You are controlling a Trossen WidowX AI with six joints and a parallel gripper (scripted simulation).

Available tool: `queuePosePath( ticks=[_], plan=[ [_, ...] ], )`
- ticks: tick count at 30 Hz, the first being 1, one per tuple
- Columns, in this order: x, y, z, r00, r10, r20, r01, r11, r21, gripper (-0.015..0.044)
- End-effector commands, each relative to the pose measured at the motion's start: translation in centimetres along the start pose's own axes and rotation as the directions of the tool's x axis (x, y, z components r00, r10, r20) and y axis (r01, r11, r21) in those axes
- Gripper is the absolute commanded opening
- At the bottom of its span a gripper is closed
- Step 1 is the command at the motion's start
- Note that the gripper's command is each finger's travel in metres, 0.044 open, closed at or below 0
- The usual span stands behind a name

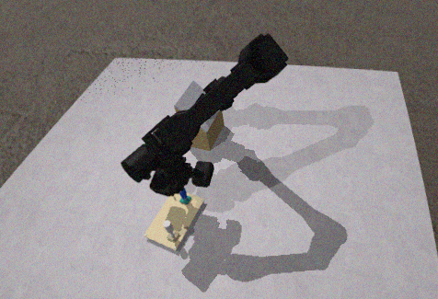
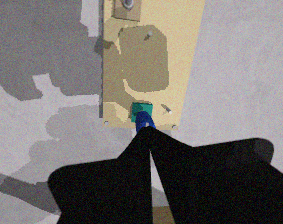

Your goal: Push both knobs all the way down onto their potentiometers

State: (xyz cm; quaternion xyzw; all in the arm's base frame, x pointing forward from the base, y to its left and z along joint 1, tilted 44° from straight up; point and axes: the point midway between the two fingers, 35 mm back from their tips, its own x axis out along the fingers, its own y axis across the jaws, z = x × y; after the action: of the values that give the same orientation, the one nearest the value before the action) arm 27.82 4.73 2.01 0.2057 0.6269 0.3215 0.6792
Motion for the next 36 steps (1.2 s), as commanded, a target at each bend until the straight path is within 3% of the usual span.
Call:
queuePosePath(
  ticks=[1, 36],
  plan=[
    [0.30, 0.06, 0.10, 1.000, 0.003, 0.000, -0.003, 1.000, -0.004, 0.0000],
    [0.70, 0.07, 0.10, 1.000, 0.003, 0.000, -0.003, 1.000, -0.004, 0.0000]
  ],
)
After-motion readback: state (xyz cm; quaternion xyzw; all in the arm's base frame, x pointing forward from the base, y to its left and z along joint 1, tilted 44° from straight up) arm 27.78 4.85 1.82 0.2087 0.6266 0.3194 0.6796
